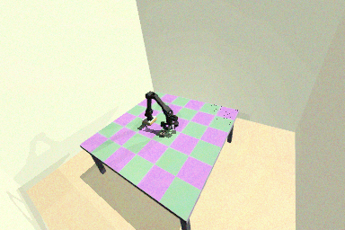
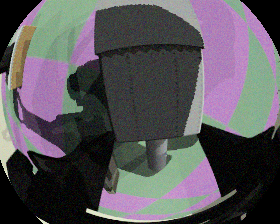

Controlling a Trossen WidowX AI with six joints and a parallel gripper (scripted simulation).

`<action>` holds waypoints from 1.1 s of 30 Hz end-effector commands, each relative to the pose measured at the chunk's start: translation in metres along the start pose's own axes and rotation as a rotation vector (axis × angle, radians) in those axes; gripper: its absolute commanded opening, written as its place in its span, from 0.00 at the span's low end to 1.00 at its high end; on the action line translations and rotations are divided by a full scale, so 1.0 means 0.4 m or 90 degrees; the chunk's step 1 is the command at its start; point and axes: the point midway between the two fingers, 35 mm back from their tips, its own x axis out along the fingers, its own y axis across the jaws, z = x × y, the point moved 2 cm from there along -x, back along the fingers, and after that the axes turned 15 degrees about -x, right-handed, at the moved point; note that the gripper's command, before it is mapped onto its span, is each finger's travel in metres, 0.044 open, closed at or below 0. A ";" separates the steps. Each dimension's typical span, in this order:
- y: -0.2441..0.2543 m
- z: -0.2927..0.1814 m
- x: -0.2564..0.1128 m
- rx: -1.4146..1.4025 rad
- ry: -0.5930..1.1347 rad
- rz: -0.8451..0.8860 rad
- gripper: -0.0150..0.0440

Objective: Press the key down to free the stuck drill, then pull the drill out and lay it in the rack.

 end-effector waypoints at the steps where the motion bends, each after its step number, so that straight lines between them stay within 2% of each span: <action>1: 0.000 0.000 0.000 0.000 0.000 0.000 0.78; 12: 0.000 0.000 0.000 0.000 0.000 0.000 0.29; 15: 0.000 0.000 0.000 0.000 0.000 0.000 0.25; 33: 0.010 -0.031 0.000 0.002 -0.002 0.005 0.25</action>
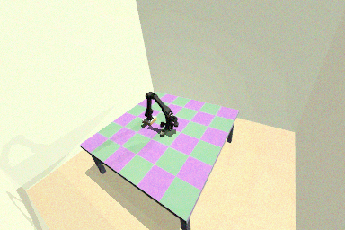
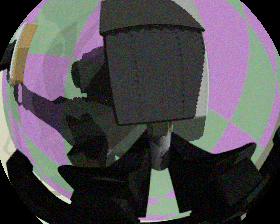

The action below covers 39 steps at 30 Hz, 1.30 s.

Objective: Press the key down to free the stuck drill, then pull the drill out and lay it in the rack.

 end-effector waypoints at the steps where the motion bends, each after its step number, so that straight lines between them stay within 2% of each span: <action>1: -0.001 -0.017 0.000 -0.002 0.001 0.001 0.25; 25: 0.019 -0.098 0.001 -0.002 0.003 0.002 0.25; 39: 0.017 -0.075 0.002 -0.001 0.002 0.001 0.88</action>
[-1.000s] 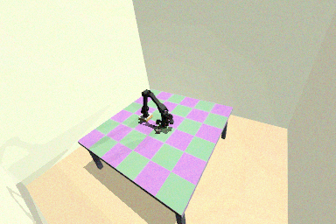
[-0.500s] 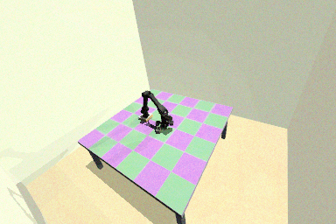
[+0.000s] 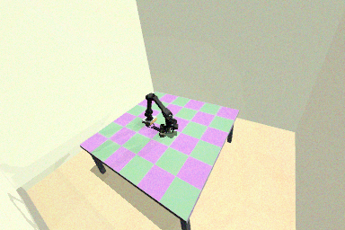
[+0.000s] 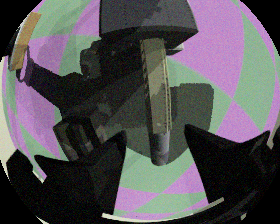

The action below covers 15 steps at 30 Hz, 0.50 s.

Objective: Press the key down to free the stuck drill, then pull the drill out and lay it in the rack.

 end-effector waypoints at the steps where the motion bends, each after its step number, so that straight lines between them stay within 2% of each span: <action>1: -0.001 0.007 0.003 0.001 0.000 0.000 0.92; 3: -0.003 0.008 0.003 0.001 0.000 0.000 1.00; 15: -0.011 0.019 0.005 0.001 0.000 0.000 1.00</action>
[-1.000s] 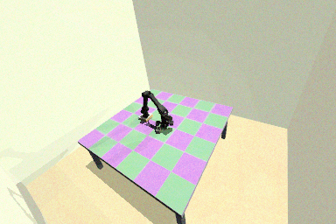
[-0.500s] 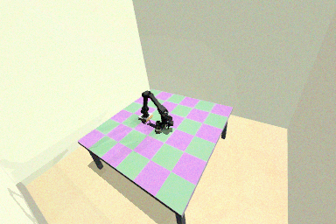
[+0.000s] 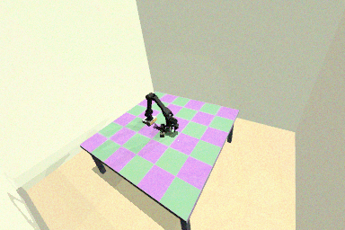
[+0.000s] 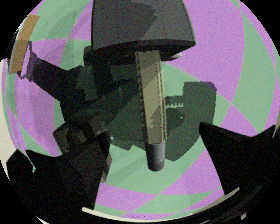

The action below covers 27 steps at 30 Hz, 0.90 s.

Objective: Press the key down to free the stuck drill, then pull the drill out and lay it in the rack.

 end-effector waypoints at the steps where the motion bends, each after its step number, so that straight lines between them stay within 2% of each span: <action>1: 0.000 0.007 0.003 0.002 -0.002 0.001 1.00; 27: -0.005 0.024 0.010 0.002 -0.002 0.001 1.00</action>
